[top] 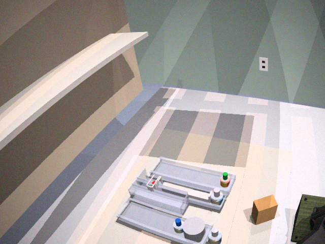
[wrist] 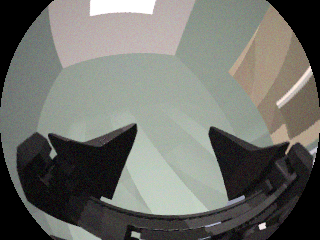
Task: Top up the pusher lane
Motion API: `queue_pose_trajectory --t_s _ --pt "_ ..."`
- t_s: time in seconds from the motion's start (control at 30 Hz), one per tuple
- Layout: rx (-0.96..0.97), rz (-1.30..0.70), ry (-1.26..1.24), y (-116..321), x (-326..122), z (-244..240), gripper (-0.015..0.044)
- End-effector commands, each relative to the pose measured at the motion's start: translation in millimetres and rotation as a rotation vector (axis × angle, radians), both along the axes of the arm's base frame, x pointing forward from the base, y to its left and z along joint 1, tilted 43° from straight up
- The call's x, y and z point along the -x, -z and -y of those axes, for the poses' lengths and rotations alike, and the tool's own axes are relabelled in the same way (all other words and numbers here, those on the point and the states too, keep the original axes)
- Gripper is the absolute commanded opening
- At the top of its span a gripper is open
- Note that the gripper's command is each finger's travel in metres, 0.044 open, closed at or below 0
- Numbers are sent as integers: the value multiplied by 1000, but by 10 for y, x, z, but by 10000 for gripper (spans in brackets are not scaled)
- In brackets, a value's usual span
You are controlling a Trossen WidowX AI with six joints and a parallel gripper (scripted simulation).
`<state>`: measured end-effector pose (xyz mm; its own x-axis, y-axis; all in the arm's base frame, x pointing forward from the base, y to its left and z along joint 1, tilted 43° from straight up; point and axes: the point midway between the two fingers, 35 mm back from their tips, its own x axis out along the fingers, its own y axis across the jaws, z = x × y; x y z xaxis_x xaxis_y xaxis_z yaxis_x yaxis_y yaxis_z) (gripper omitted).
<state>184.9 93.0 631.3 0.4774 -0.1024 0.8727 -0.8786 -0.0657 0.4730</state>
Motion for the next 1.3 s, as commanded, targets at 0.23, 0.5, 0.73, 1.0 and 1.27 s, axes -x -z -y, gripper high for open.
queue_pose_trajectory --t_s 0.23,0.5,0.73,1.0,1.27 --pt "-274 174 -248 -195 699 503 440" --pt "-725 409 -642 -121 1339 1575 440" --pt "-1152 621 -991 247 1407 2547 440" --pt "-1654 870 -1321 927 980 3374 440" --pt "-2240 1182 -1457 1862 197 3788 440"
